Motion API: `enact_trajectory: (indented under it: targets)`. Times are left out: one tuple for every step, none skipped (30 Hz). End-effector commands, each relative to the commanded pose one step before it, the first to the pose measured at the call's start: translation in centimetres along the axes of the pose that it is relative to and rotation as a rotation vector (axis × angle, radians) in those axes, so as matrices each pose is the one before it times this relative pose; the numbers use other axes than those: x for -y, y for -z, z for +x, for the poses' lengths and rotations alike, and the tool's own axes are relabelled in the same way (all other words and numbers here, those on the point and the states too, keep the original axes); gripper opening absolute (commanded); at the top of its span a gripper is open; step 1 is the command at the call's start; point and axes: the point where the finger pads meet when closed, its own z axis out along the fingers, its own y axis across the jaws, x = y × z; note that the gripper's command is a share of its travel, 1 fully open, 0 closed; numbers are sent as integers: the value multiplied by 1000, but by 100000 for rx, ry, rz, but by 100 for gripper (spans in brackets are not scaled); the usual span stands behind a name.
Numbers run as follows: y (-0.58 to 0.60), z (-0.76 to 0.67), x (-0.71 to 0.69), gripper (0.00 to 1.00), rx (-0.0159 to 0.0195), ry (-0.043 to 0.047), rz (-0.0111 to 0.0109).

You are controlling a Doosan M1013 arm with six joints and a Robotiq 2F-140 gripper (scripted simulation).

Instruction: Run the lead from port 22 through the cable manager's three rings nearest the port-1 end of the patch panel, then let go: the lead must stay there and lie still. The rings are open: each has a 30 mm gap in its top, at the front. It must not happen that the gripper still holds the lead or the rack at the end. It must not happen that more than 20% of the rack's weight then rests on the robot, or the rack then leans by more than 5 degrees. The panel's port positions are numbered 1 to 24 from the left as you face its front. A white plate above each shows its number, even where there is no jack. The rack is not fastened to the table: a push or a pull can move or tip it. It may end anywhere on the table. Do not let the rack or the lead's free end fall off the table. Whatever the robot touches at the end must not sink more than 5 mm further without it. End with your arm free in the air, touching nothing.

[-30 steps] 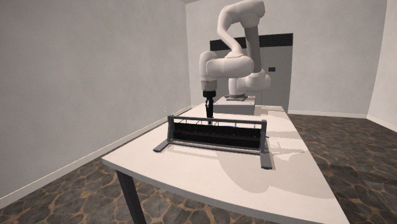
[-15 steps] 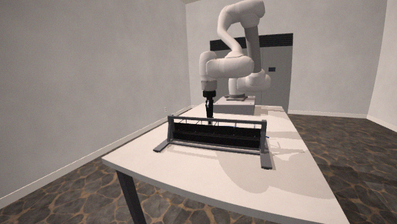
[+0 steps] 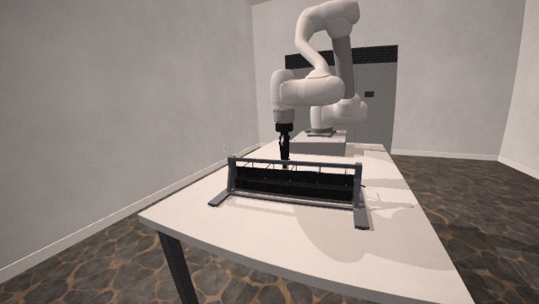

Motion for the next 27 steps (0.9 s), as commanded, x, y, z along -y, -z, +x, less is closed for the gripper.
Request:
enact_trajectory:
  targets:
    - [131,7,-1,0,-20,-1,-10]
    - [63,0,0,0,0,0,0]
    - [76,0,0,0,0,0,0]
    - [0,0,0,0,0,0,0]
    - [0,0,0,0,0,0,0]
    - [89,0,0,0,0,0,0]
    - [102,0,1,0,0,0,0]
    - [117,0,0,0,0,0,0]
    - [131,0,0,0,0,0,0]
    - [145,0,0,0,0,0,0]
    - [159,0,0,0,0,0,0]
    - [173,0,0,0,0,0,0]
    - [185,0,0,0,0,0,0]
    - [199,0,0,0,0,0,0]
    - [211,0,0,0,0,0,0]
    - [222,0,0,0,0,0,0]
    - [234,0,0,0,0,0,0]
    - [243,0,0,0,0,0,0]
    - [253,0,0,0,0,0,0]
    - [261,0,0,0,0,0,0]
    - [0,0,0,0,0,0,0]
    - [0,0,0,0,0,0,0]
    - [269,0,0,0,0,0,0]
    - [275,0,0,0,0,0,0]
    - [280,0,0,0,0,0,0]
    - [284,0,0,0,0,0,0]
    - [287,0,0,0,0,0,0]
